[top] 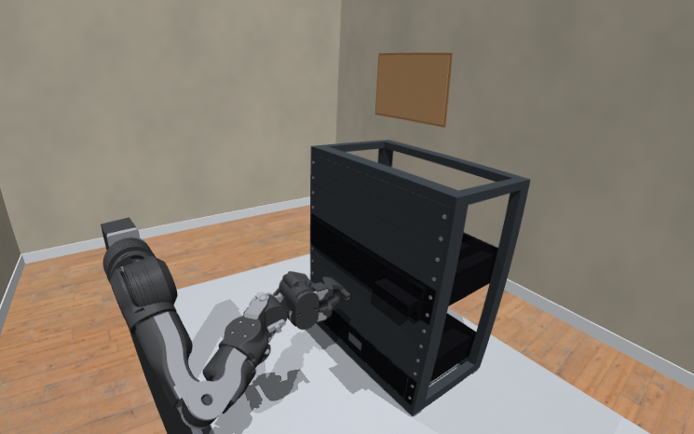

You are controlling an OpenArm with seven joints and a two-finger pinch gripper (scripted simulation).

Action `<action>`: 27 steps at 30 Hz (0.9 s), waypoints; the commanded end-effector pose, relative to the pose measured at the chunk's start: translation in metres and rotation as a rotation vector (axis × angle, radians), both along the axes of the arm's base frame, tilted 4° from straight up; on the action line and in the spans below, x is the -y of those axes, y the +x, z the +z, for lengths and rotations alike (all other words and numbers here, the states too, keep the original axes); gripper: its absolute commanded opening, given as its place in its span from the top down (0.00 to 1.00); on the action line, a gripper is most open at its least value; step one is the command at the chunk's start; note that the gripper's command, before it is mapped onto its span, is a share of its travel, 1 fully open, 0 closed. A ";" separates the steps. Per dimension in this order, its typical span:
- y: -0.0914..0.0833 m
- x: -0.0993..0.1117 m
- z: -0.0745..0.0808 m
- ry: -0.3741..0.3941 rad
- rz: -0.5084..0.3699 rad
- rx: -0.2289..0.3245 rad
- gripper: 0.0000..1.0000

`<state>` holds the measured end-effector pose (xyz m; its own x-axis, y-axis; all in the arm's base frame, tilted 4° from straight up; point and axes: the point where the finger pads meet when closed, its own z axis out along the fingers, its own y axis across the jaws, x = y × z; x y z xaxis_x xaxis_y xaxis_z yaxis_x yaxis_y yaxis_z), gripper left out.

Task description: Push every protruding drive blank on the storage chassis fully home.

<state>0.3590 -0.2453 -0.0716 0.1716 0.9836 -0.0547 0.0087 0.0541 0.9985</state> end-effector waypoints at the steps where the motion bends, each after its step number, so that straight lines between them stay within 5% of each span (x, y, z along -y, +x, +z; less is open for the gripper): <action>1: 0.000 0.001 0.004 -0.003 0.023 0.029 1.00; 18: -0.010 0.067 -0.027 -0.005 0.023 0.040 1.00; 27: -0.010 0.072 -0.030 -0.003 0.023 0.032 1.00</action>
<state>0.3488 -0.3164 -0.1047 0.1485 0.9874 -0.0550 -0.0123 0.0575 0.9983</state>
